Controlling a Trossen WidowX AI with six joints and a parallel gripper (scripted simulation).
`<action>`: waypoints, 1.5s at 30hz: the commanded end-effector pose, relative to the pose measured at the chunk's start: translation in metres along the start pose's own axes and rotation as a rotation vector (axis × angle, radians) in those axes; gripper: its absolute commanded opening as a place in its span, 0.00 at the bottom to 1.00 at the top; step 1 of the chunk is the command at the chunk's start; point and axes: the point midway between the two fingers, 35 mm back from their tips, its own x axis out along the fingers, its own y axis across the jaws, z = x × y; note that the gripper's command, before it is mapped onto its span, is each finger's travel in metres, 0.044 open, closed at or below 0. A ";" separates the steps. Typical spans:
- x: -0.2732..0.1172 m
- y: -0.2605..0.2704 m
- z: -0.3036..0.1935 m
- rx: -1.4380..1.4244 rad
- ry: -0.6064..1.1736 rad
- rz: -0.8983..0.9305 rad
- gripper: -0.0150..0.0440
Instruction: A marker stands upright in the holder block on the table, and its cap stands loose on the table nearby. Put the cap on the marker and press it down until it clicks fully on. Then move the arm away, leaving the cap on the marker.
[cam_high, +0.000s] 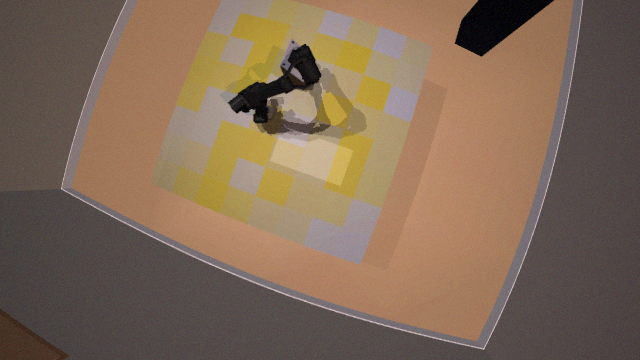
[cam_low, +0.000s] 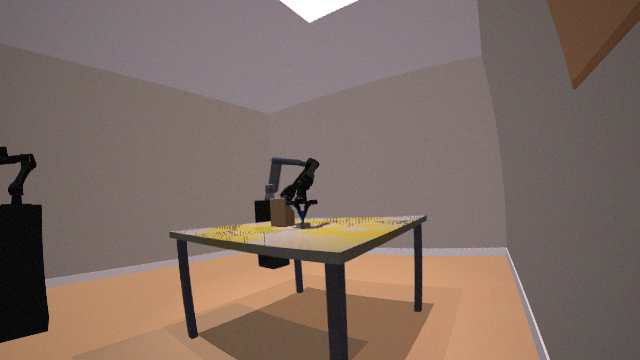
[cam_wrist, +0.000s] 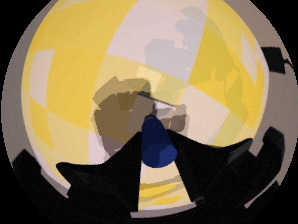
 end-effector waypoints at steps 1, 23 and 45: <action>0.003 0.000 -0.001 0.005 0.003 0.004 0.25; 0.003 -0.001 -0.001 0.002 0.002 0.000 0.97; -0.067 -0.003 -0.001 -0.737 0.000 0.001 0.60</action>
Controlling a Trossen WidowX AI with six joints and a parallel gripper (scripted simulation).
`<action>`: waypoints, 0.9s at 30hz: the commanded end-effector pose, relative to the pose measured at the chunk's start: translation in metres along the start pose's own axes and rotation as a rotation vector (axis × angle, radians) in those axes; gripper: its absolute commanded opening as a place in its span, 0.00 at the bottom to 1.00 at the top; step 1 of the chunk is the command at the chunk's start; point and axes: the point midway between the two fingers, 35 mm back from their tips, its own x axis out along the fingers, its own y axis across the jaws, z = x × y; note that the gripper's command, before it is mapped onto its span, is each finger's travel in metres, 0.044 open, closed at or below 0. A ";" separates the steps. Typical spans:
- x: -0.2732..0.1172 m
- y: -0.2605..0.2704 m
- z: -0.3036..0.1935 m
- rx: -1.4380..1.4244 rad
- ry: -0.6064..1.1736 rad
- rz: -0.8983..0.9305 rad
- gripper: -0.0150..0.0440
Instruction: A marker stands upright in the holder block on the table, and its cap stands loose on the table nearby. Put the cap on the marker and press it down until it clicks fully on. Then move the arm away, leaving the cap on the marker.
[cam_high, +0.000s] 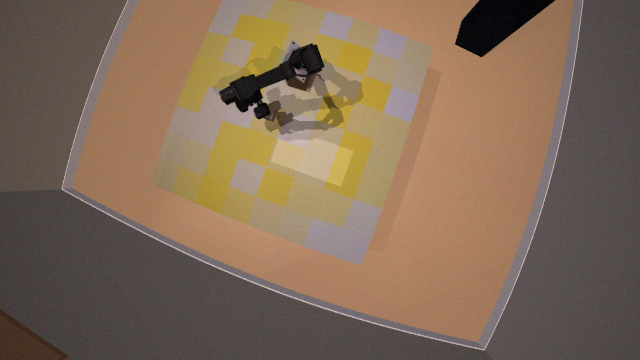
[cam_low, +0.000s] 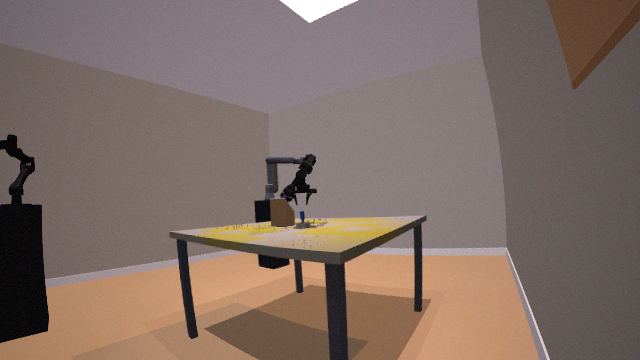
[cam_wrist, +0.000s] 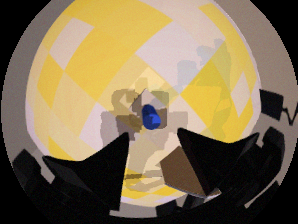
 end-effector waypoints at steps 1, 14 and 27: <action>0.003 -0.001 -0.001 -0.467 -0.001 -0.001 0.56; 0.006 -0.002 -0.002 -0.810 -0.001 0.000 0.25; 0.016 -0.002 -0.002 -0.811 -0.001 0.000 0.25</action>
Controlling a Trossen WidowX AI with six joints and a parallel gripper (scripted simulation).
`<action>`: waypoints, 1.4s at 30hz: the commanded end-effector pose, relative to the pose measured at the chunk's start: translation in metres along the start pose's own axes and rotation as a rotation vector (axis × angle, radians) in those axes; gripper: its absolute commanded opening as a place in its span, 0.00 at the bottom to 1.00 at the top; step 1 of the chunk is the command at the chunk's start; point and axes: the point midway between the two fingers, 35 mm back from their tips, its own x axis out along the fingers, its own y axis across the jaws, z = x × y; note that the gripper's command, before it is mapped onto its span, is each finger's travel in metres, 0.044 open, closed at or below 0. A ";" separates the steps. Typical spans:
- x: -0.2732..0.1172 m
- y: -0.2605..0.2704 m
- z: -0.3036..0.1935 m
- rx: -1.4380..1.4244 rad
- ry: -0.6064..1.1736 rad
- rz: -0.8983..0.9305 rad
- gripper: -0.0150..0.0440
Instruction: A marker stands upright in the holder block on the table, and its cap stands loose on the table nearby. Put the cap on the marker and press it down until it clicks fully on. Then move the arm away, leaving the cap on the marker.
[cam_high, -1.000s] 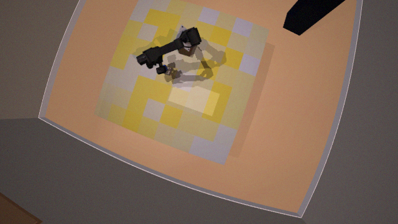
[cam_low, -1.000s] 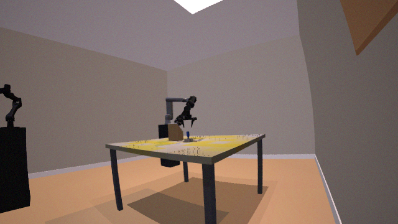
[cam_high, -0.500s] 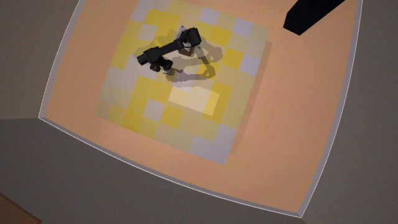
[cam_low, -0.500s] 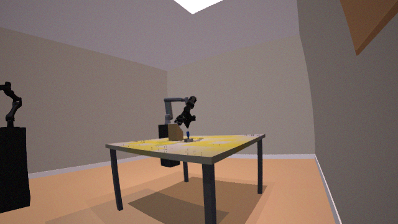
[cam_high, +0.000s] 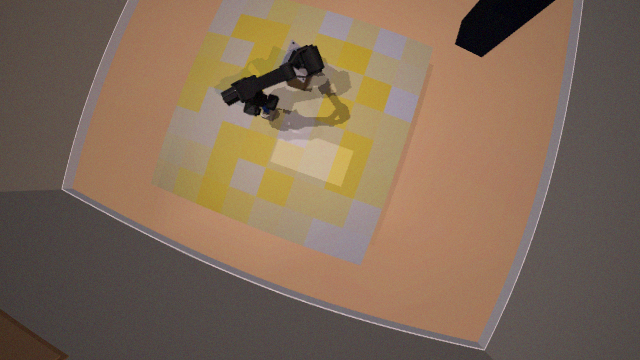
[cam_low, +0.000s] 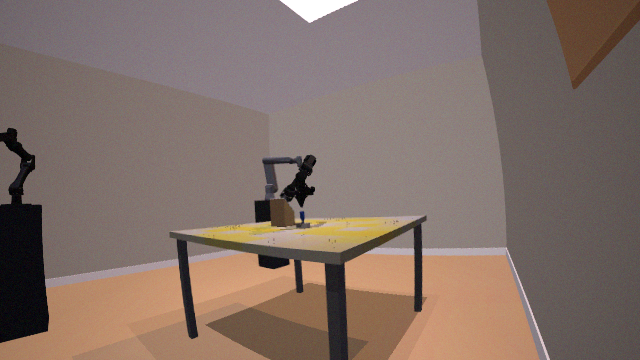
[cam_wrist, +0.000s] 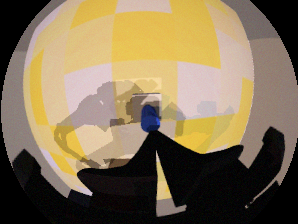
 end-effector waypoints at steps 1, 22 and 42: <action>0.007 0.001 -0.001 0.002 0.000 0.005 0.25; 0.036 0.001 0.000 0.002 0.000 0.006 0.25; -0.060 -0.001 0.002 -0.003 -0.006 -0.004 0.30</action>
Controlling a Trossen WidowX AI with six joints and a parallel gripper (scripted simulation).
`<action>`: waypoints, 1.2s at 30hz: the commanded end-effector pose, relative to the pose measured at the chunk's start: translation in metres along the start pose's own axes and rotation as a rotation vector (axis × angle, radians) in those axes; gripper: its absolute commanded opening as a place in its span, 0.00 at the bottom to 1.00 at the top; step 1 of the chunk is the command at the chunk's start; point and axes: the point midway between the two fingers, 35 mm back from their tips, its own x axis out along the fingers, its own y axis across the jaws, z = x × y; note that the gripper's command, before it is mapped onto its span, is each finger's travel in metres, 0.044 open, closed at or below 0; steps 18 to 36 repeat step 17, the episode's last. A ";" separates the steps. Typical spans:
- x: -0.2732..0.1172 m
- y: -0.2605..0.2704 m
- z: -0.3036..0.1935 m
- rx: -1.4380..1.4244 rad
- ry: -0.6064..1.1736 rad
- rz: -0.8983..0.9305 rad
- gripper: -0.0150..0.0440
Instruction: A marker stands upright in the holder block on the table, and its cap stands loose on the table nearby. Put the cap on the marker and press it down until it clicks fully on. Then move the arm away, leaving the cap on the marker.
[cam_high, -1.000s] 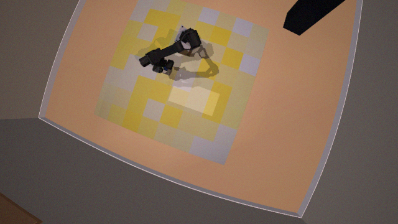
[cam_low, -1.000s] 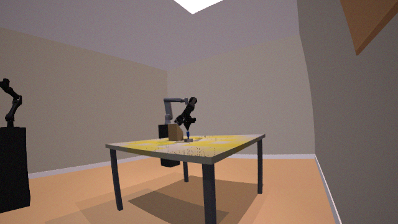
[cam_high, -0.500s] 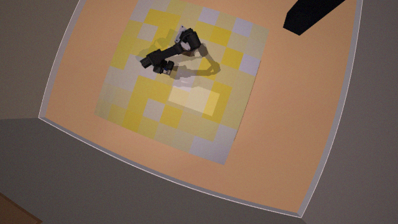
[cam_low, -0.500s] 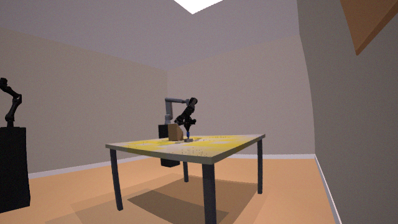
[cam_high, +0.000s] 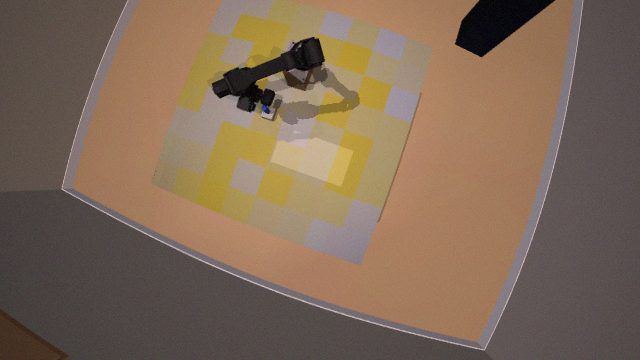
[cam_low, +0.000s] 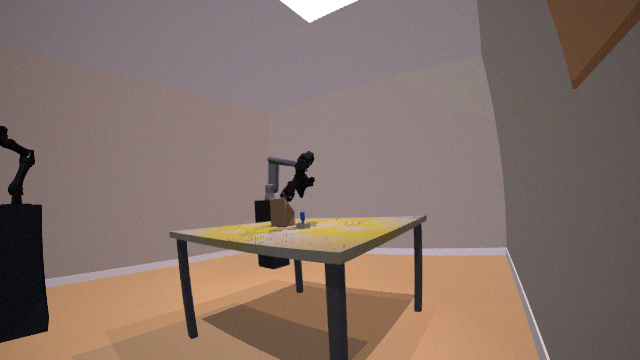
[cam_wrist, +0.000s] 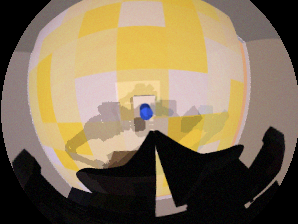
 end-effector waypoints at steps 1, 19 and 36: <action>-0.003 0.002 -0.003 -0.002 0.017 0.007 0.34; -0.003 0.002 -0.003 -0.002 0.017 0.007 1.00; -0.003 0.002 -0.003 -0.002 0.017 0.007 1.00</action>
